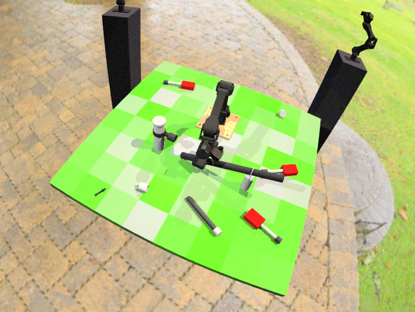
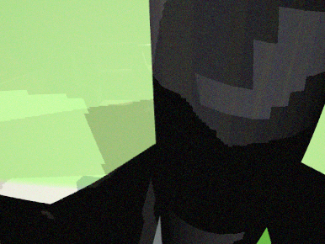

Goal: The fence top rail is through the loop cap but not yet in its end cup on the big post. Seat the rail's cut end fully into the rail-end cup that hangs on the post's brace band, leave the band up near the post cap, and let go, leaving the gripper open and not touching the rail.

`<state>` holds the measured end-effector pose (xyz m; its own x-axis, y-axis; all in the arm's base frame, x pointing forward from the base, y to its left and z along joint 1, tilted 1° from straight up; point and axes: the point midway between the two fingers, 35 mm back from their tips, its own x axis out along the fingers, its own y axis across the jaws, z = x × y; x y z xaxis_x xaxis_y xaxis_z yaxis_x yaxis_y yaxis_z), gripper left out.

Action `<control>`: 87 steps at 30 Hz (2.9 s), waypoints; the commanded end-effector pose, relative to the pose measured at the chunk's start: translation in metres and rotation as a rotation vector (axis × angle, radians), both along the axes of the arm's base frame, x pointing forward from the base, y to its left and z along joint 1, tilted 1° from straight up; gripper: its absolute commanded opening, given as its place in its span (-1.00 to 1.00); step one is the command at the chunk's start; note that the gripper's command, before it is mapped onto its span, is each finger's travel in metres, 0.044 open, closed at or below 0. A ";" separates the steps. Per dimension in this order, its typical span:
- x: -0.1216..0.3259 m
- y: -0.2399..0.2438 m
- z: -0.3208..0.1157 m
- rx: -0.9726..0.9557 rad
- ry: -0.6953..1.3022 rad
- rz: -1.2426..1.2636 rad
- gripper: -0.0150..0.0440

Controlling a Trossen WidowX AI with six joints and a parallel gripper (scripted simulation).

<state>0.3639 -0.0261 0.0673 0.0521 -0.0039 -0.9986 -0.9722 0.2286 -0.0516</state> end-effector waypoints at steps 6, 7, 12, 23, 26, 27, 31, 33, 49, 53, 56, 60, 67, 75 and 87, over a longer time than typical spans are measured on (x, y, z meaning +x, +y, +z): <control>-0.001 0.000 0.002 -0.001 0.009 0.003 -0.45; -0.001 0.000 0.004 -0.001 0.009 0.003 -0.49; 0.000 -0.001 0.008 -0.016 0.013 0.002 -0.49; 0.000 -0.011 0.046 -0.162 0.047 0.002 -0.49; 0.000 -0.014 0.057 -0.205 0.055 0.002 -0.49; -0.001 -0.014 0.061 -0.219 0.058 0.002 -0.49; -0.002 -0.017 0.074 -0.267 0.066 0.003 -0.49; -0.002 -0.018 0.075 -0.269 0.066 0.003 -0.49; -0.001 -0.014 0.071 -0.245 0.064 0.008 -0.49; -0.002 -0.015 0.073 -0.245 0.064 0.008 -0.49; -0.002 -0.017 0.075 -0.245 0.064 0.008 -0.49; -0.002 -0.019 0.077 -0.245 0.064 0.008 -0.49; -0.002 -0.022 0.079 -0.245 0.065 0.008 -0.49; -0.004 -0.032 0.076 -0.242 0.068 0.008 -0.49; -0.006 -0.039 0.074 -0.239 0.070 0.009 -0.49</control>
